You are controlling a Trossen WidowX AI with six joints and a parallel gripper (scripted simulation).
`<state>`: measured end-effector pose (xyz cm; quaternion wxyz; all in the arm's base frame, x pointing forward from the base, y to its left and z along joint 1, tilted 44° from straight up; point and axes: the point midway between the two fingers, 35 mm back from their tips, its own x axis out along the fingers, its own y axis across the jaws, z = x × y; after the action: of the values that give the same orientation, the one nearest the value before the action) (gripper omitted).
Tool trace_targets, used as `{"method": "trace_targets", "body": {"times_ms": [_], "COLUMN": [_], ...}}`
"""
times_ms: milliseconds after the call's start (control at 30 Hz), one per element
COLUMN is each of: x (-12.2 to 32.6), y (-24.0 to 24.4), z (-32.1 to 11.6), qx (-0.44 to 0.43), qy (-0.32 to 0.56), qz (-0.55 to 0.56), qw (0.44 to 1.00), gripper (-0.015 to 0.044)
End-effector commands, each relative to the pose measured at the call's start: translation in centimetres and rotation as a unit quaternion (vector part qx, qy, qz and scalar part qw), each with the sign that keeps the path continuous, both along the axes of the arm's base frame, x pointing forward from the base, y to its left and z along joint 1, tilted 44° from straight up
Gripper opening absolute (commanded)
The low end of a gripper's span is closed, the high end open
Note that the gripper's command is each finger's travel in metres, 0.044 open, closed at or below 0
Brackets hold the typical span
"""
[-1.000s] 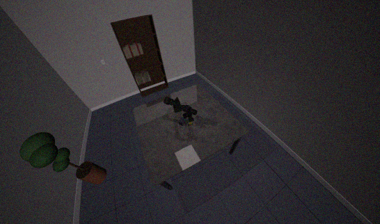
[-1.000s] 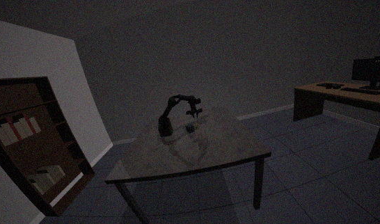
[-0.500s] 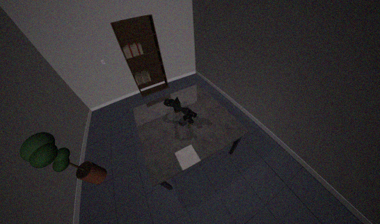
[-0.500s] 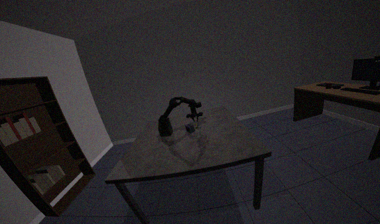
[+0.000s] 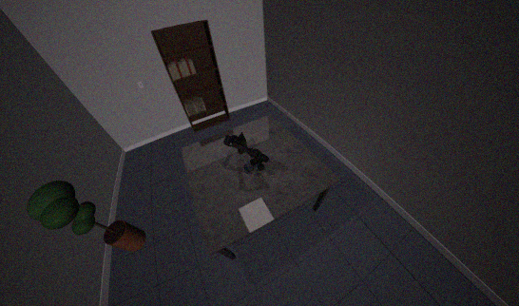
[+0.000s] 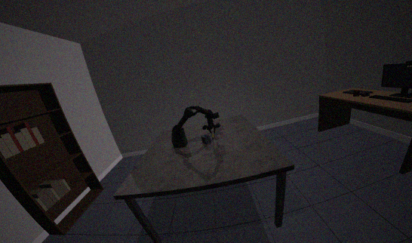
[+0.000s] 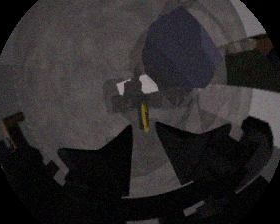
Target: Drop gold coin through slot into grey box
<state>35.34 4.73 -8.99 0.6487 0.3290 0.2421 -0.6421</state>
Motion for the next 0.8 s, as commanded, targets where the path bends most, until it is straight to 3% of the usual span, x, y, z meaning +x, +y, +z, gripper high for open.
{"method": "trace_targets", "body": {"times_ms": [0, 733, 767], "x": [-0.3, -0.3, -0.3], "y": [-0.8, -2.8, -2.8], "z": [-0.8, -2.7, -2.7], "qx": [-0.005, -0.008, -0.008], "qy": [0.008, 0.008, 0.008], "qz": [0.0, 0.001, 0.001], "qw": [1.0, 1.0, 1.0], "gripper": [0.0161, 0.0161, 0.0134]}}
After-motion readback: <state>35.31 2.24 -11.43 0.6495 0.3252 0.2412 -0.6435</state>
